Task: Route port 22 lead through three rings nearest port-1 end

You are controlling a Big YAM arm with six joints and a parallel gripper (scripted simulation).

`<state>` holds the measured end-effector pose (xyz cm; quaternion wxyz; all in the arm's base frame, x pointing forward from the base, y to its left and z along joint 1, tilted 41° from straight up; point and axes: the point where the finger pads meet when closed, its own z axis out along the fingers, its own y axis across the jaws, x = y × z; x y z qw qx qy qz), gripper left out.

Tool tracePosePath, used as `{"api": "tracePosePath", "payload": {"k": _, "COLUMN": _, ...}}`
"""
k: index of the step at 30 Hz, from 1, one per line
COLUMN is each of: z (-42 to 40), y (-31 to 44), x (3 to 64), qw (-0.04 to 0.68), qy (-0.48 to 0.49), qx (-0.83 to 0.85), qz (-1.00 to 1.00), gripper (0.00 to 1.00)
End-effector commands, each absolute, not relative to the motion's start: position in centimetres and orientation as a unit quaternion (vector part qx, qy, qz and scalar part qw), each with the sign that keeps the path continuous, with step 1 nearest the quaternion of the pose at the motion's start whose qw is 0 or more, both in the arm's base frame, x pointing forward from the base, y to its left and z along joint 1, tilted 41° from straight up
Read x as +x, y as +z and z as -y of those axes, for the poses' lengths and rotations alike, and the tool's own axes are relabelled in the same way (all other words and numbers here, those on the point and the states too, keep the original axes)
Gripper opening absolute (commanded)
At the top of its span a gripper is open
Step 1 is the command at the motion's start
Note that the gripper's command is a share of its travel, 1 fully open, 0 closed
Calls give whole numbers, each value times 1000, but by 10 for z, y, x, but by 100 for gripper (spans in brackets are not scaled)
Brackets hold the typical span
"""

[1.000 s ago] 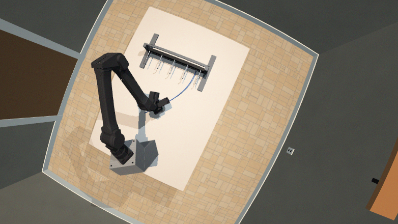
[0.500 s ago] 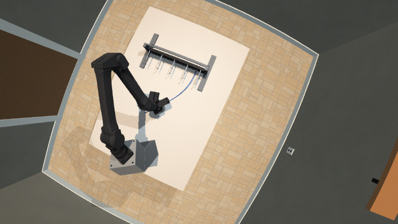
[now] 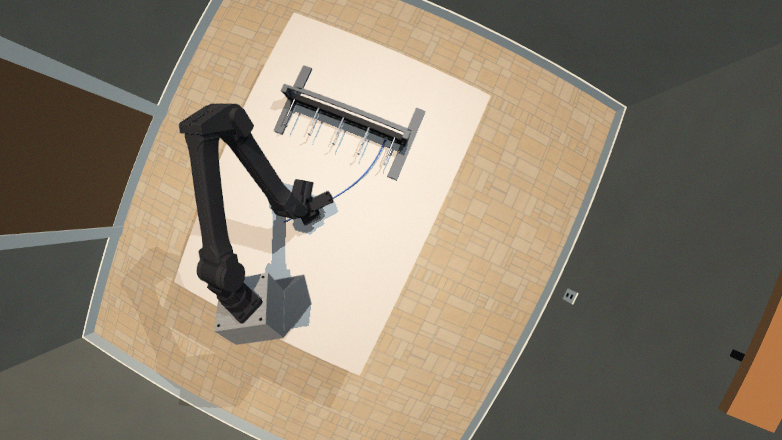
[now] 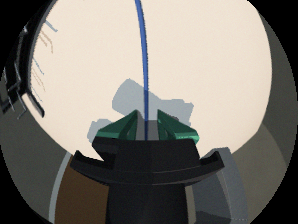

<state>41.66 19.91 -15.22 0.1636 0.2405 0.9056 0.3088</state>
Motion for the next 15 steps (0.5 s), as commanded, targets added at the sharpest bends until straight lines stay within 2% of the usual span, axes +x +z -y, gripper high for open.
{"api": "tracePosePath", "payload": {"k": 1, "z": -202, "y": -159, "x": 408, "qw": 157, "qy": 305, "qx": 241, "qz": -908, "gripper": 32}}
{"api": "tracePosePath", "payload": {"k": 11, "z": -202, "y": -159, "x": 408, "qw": 157, "qy": 305, "qx": 241, "qz": -908, "gripper": 32}}
{"api": "tracePosePath", "payload": {"k": 12, "z": -202, "y": -159, "x": 408, "qw": 157, "qy": 305, "qx": 241, "qz": -908, "gripper": 0}}
{"api": "tracePosePath", "payload": {"k": 15, "z": -202, "y": -159, "x": 408, "qw": 157, "qy": 305, "qx": 240, "qz": -908, "gripper": 0}}
